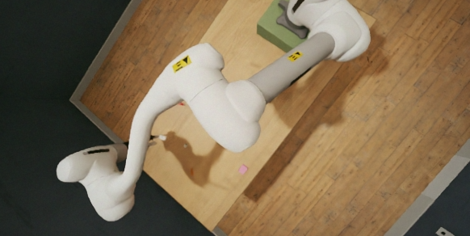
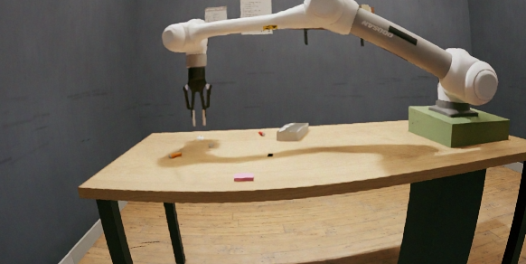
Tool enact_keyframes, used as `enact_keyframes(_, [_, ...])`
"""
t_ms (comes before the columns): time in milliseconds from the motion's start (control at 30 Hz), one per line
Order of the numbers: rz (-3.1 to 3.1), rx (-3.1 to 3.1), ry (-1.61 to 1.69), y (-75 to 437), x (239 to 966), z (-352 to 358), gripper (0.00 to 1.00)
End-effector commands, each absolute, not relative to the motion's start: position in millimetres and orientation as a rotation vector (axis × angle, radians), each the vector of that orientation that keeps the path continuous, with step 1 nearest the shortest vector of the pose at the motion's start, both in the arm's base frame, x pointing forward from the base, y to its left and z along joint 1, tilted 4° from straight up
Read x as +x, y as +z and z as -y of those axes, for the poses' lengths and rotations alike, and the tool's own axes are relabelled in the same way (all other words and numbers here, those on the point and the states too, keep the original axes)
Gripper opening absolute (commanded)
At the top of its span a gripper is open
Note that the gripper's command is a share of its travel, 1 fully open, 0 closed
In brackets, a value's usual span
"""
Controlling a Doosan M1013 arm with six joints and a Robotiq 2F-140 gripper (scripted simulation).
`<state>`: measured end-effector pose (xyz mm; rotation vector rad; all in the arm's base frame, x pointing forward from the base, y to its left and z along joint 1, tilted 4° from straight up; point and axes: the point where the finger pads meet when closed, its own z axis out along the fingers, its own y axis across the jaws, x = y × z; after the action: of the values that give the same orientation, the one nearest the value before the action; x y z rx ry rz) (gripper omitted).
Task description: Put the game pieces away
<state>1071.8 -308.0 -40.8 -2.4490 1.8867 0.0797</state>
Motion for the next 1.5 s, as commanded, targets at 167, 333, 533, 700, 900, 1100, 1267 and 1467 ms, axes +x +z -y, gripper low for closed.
enact_keyframes(167, [-1.886,-2.448,0.076,-70,1072,306,0.32])
enact_keyframes(333, [-1.886,-2.448,0.076,-82,1072,305,0.32])
enact_keyframes(533, [-1.886,-2.448,0.076,-89,1072,305,0.32])
enact_keyframes(700, [-1.886,-2.448,0.076,-96,1072,304,0.32])
enact_keyframes(900, [-1.886,-2.448,0.076,-97,1072,304,0.32])
enact_keyframes(1100, [-1.886,-2.448,0.076,-97,1072,304,0.32])
enact_keyframes(1267, [-1.886,-2.448,0.076,-97,1072,304,0.21])
enact_keyframes(1467, [-1.886,-2.448,0.076,-97,1072,304,0.21])
